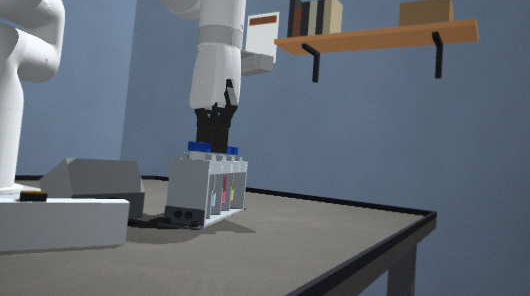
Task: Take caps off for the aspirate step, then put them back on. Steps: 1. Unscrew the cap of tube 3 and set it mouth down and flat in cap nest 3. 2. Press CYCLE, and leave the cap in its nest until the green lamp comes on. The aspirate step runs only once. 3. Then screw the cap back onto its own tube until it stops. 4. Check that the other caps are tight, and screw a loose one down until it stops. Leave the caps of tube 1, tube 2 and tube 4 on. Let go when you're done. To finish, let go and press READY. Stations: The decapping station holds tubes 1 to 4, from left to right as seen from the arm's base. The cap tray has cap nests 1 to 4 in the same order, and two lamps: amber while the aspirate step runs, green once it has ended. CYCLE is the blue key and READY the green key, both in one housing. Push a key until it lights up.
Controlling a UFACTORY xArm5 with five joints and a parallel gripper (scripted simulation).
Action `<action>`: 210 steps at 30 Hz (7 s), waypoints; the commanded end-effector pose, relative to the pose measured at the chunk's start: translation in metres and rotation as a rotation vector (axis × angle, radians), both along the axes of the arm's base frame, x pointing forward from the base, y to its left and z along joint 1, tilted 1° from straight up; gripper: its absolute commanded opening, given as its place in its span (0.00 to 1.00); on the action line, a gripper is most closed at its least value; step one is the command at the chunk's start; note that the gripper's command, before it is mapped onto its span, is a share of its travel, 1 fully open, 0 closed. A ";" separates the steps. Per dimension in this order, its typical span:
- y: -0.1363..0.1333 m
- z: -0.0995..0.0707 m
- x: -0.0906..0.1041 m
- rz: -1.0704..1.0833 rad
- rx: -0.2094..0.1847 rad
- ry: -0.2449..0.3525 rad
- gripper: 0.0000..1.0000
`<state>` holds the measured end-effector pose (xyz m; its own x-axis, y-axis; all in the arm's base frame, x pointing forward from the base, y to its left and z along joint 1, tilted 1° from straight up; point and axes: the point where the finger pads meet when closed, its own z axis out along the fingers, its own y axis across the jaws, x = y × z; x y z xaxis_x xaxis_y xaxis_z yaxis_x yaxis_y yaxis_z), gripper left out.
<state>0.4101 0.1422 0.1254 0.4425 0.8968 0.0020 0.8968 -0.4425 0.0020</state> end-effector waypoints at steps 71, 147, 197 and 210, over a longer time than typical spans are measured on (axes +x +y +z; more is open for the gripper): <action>0.000 0.002 0.001 0.425 -0.014 -0.006 0.46; 0.099 0.011 -0.032 1.029 -0.016 -0.003 0.46; 0.099 0.001 -0.032 0.929 -0.016 -0.004 0.00; 0.099 0.001 -0.032 0.689 -0.014 -0.005 0.00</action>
